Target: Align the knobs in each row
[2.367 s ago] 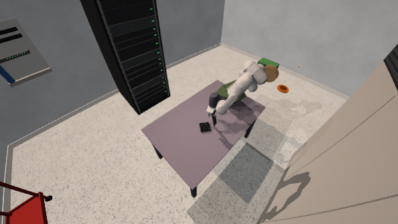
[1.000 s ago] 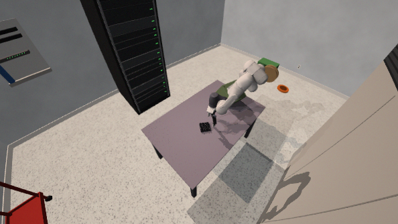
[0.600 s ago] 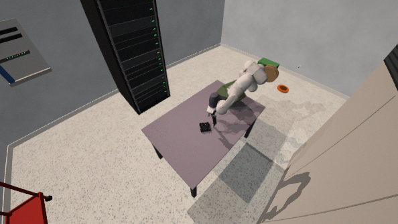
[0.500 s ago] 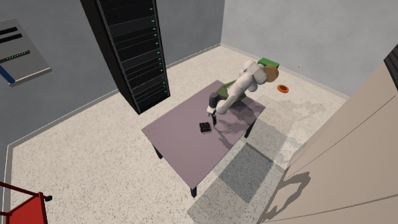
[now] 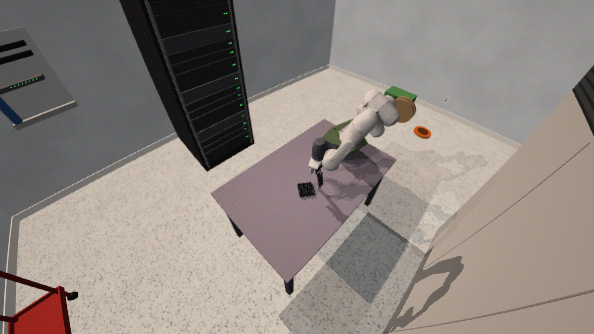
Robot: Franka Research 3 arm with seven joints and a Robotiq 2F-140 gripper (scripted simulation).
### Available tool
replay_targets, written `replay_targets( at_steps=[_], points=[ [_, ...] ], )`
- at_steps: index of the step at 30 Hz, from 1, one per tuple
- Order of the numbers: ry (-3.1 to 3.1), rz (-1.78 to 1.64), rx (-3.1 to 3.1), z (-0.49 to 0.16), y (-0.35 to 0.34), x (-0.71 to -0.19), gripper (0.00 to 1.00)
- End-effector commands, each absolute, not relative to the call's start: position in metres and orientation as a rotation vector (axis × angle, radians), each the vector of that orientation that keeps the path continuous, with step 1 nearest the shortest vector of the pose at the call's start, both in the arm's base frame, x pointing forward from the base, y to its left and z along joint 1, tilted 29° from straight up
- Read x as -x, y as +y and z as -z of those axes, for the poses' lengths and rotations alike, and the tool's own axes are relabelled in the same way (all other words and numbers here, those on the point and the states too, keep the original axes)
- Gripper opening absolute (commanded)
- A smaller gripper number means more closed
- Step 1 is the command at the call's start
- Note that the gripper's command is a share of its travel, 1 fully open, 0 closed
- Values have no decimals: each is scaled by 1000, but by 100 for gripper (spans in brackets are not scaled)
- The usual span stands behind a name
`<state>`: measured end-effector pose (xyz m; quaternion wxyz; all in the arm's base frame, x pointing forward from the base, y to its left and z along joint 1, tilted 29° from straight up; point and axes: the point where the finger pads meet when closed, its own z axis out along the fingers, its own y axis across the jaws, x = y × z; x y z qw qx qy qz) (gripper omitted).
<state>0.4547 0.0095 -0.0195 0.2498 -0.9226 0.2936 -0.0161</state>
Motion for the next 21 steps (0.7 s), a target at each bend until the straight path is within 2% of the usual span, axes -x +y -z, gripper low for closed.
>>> replay_targets(
  at_steps=[1,21],
  points=[
    [795,48,2515,19,10,-455,100],
    [902,19,2477,18,10,-457,100]
  ],
)
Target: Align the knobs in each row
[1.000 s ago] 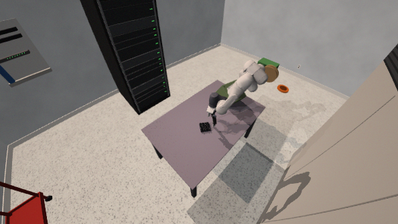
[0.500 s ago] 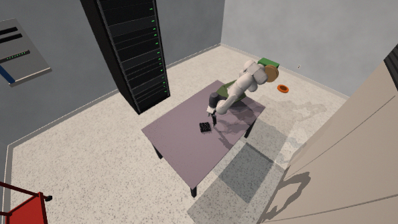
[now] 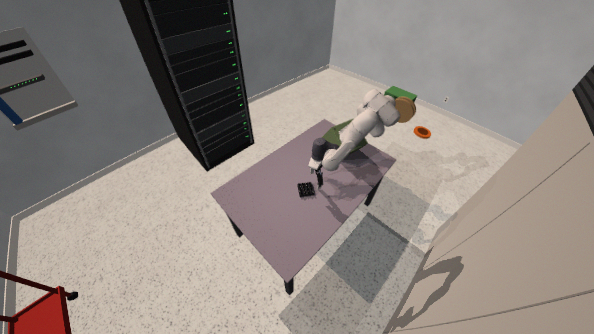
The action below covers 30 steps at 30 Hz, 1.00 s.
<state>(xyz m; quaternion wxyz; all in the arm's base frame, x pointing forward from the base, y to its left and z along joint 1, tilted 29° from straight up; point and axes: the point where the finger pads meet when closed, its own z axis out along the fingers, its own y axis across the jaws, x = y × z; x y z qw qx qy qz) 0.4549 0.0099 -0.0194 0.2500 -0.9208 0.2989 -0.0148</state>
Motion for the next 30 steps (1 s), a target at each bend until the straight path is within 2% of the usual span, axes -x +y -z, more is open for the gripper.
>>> replay_targets(
  at_steps=[1,30],
  points=[
    [970,0,2451,17,10,-459,100],
    [1478,-147,2190,9,10,-472,100]
  ],
)
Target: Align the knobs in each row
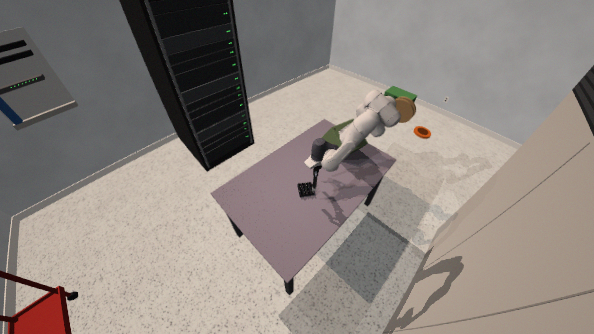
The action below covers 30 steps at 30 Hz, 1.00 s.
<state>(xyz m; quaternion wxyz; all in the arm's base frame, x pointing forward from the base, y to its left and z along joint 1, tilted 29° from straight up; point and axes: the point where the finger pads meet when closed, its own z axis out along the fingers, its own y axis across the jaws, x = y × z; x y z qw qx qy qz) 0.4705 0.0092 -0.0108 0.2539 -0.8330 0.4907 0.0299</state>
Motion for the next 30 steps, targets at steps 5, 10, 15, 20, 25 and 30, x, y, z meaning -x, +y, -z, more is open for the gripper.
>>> replay_targets(
  at_steps=[5,10,15,20,25,30],
  points=[
    [1568,-174,2130,8,10,-474,100],
    [1645,-198,2076,6,10,-476,100],
    [1719,-221,2019,5,10,-478,100],
    [1789,-243,1964,4,10,-480,100],
    [1860,-266,1902,3,10,-482,100],
    [1930,-289,1839,1,10,-484,100]
  ],
)
